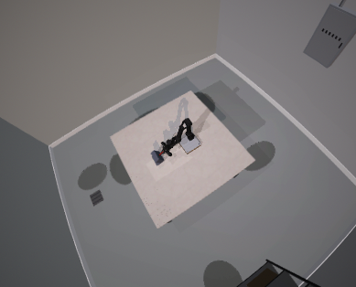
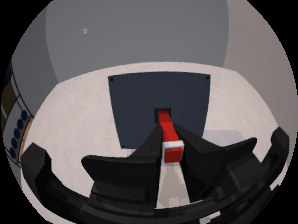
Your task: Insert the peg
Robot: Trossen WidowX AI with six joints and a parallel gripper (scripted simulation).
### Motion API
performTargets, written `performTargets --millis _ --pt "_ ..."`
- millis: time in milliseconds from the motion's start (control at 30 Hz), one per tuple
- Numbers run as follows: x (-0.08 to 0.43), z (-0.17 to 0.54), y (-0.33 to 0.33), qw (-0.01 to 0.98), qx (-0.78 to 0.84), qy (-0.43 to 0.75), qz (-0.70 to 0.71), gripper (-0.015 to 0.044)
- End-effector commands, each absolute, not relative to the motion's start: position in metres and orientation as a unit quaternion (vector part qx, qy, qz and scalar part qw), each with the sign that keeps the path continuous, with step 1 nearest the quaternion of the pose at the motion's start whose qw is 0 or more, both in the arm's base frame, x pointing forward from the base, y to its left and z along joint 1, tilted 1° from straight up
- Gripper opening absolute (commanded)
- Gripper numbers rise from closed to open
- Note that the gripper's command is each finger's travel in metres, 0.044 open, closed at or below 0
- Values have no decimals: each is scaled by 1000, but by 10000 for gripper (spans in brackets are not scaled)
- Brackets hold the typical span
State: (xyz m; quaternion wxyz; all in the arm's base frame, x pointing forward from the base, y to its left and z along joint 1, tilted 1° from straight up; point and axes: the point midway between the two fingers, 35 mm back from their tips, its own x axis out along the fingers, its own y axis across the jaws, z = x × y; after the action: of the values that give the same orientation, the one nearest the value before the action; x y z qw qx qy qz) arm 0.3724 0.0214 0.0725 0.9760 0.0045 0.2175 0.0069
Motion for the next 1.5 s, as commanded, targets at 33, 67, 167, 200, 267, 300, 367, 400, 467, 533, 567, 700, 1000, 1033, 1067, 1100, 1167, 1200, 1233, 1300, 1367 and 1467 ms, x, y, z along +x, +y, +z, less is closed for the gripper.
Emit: performTargets --millis 33,67,167,200,267,300,367,400,467,533,567,700,1000,1033,1067,1100,1167,1200,1233,1300,1367,1467 --pt "376 74 22 977 5 214 7 0" --pt "376 73 22 977 5 214 7 0" --pt "377 73 22 977 5 214 7 0" --pt "377 73 22 977 5 214 7 0" --pt "378 72 22 977 5 214 7 0" --pt "378 72 22 977 5 214 7 0" --pt "379 72 22 977 5 214 7 0" --pt "380 72 22 977 5 214 7 0" --pt "380 71 22 977 5 214 7 0" --pt "381 71 22 977 5 214 7 0" --pt "381 71 22 977 5 214 7 0" --pt "383 70 22 977 5 214 7 0" --pt "386 69 22 977 5 214 7 0" --pt "386 69 22 977 5 214 7 0" --pt "387 69 22 977 5 214 7 0" --pt "387 69 22 977 5 214 7 0" --pt "388 69 22 977 5 214 7 0" --pt "388 69 22 977 5 214 7 0" --pt "388 69 22 977 5 214 7 0" --pt "389 70 22 977 5 214 7 0" --pt "389 70 22 977 5 214 7 0" --pt "387 68 22 976 5 217 6 0"
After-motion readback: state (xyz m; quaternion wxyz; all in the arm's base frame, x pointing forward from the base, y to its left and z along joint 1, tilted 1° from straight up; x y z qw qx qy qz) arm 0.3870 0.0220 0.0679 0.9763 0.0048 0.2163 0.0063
